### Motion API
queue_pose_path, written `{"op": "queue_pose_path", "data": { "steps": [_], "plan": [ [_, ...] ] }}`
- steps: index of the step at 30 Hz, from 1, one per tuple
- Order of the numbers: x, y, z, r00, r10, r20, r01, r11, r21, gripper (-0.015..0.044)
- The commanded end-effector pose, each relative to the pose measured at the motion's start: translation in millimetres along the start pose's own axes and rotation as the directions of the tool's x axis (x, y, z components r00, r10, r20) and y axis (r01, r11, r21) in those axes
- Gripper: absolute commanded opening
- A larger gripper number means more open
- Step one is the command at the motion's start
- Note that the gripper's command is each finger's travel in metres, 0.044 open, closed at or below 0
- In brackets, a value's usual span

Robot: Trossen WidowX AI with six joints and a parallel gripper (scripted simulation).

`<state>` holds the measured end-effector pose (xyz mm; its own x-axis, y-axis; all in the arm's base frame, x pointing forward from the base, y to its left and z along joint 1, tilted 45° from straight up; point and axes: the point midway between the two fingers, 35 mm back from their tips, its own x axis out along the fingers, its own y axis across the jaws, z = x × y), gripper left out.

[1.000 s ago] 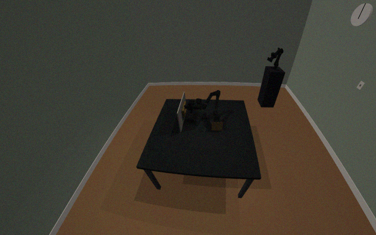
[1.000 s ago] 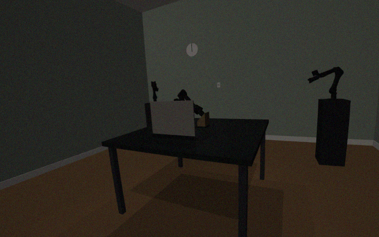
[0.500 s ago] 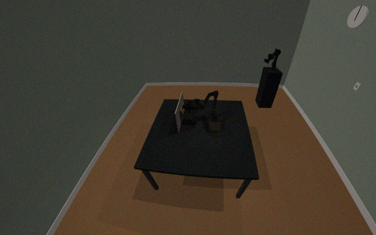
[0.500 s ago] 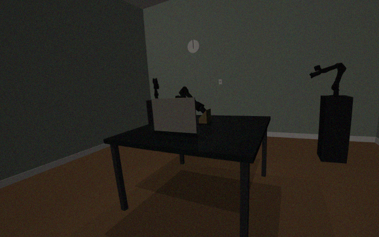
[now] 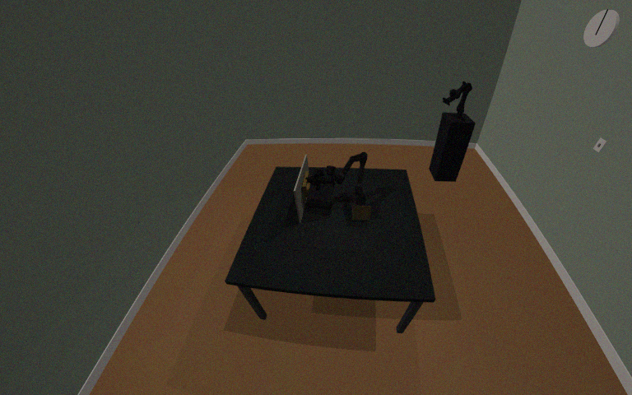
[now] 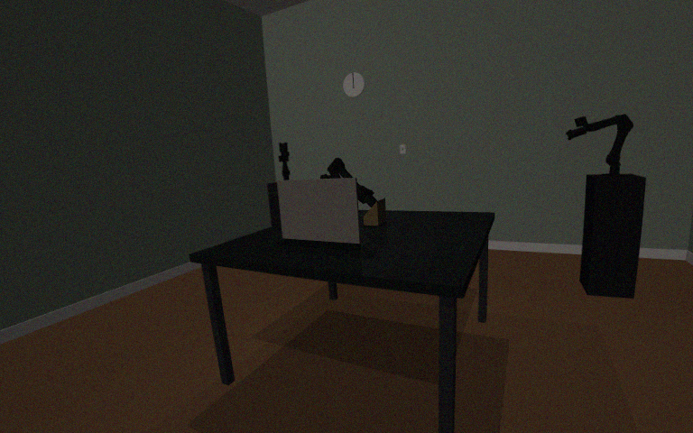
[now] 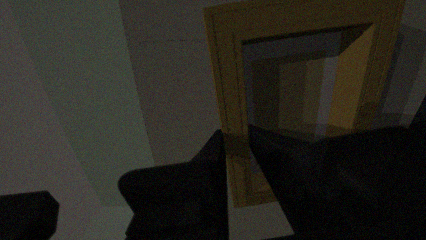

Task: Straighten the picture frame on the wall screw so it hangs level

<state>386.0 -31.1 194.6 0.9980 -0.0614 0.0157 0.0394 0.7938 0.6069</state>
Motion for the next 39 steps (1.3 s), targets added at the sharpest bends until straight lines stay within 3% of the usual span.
{"op": "queue_pose_path", "data": {
  "steps": [1,39],
  "plan": [
    [0.8,3.0,1.4,1.000,0.013,0.000,-0.013,1.000,0.005,0.0000],
    [0.8,3.0,7.4,1.000,0.013,0.000,-0.013,1.000,0.004,0.0000]
  ]
}}
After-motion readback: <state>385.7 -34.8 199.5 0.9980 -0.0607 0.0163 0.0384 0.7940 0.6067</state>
